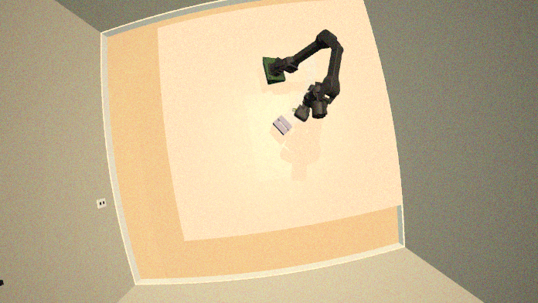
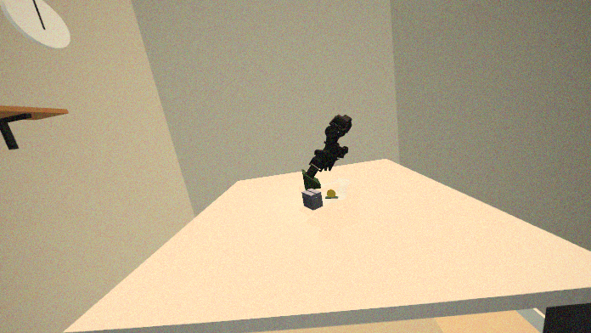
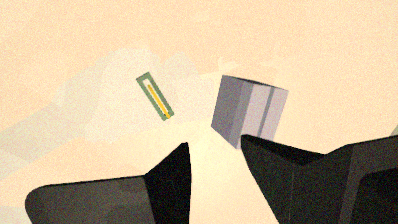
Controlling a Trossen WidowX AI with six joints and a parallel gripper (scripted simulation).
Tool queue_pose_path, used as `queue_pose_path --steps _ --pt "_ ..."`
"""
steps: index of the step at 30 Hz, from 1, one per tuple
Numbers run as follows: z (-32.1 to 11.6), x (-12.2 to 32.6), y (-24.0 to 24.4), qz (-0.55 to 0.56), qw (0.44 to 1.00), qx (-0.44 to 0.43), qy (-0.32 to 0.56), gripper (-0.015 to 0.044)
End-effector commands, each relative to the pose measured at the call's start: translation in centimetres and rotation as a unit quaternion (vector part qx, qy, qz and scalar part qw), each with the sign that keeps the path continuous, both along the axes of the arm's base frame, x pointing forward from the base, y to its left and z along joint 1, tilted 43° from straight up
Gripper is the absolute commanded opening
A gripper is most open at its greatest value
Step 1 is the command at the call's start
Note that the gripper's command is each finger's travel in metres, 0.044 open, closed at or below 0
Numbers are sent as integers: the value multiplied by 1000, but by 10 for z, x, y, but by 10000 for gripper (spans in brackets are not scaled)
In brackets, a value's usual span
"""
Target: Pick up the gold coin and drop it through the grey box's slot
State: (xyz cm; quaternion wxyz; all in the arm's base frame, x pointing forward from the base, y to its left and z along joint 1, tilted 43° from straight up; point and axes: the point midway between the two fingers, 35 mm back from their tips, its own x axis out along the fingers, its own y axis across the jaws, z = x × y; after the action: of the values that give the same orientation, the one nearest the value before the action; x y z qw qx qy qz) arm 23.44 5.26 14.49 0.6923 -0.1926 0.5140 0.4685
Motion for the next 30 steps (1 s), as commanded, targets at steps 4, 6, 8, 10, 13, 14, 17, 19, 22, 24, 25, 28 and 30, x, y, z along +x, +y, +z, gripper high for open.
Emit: queue_pose_path --steps 4,6,8,10,13,14,17,19,22,24,25,28,30 --pt "-32 -15 15 201 970 137 -26 161" --pt "-32 -15 15 201 970 137 -26 161" --pt "-32 -15 15 201 970 137 -26 161" --pt "-32 -15 15 201 970 137 -26 161" --pt "-32 -15 16 201 970 137 -26 161" --pt "-32 -15 16 201 970 137 -26 161" --pt "-32 -15 16 201 970 137 -26 161" --pt "-38 -15 21 201 970 136 -26 161" --pt "-56 -20 38 201 970 137 -26 161" --pt "-57 -20 39 201 970 137 -26 161" --pt "-57 -20 39 201 970 137 -26 161" --pt "-61 -20 42 201 970 137 -26 161" --pt "-67 -22 49 201 969 137 -26 161"
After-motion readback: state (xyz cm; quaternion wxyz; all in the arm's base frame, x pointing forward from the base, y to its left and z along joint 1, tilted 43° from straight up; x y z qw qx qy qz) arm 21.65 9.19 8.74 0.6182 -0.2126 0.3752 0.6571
